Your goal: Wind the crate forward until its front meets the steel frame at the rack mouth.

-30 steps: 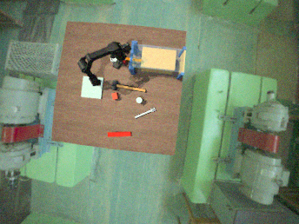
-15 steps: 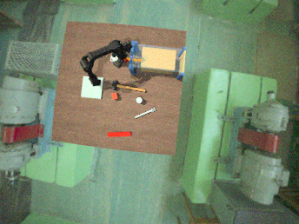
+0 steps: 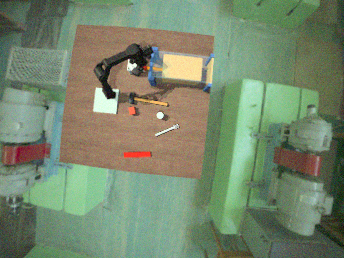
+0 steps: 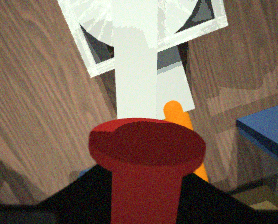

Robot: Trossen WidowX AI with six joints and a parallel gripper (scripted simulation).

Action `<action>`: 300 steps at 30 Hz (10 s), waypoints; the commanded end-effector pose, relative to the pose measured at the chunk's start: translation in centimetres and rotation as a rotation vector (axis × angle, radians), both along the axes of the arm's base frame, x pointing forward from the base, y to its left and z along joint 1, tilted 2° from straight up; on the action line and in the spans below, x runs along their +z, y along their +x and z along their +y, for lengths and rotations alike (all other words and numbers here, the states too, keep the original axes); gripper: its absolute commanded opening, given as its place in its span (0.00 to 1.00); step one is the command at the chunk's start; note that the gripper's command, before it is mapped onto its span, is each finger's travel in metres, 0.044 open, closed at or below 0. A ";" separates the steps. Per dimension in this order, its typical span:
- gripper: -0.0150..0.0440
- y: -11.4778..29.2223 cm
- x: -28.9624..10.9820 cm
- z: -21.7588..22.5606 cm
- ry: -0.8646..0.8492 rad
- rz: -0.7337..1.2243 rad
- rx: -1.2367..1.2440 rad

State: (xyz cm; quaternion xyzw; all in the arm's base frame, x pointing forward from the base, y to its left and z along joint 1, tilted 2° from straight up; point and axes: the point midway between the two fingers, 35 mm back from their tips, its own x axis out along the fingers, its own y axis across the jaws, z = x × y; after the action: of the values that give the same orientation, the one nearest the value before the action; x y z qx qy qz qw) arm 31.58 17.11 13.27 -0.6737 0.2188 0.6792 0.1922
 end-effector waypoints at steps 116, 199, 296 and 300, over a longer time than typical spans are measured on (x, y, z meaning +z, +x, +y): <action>0.25 -3.7 0.0 13.1 0.042 -0.012 0.011; 0.25 -12.7 0.1 14.0 0.043 -0.005 0.011; 0.25 -19.0 0.0 5.6 0.037 0.000 0.011; 0.25 -19.0 0.0 5.2 0.037 0.000 0.011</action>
State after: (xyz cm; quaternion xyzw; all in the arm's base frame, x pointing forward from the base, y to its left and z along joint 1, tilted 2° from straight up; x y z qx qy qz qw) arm 12.70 23.35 13.45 -0.6711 0.1918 0.6848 0.2097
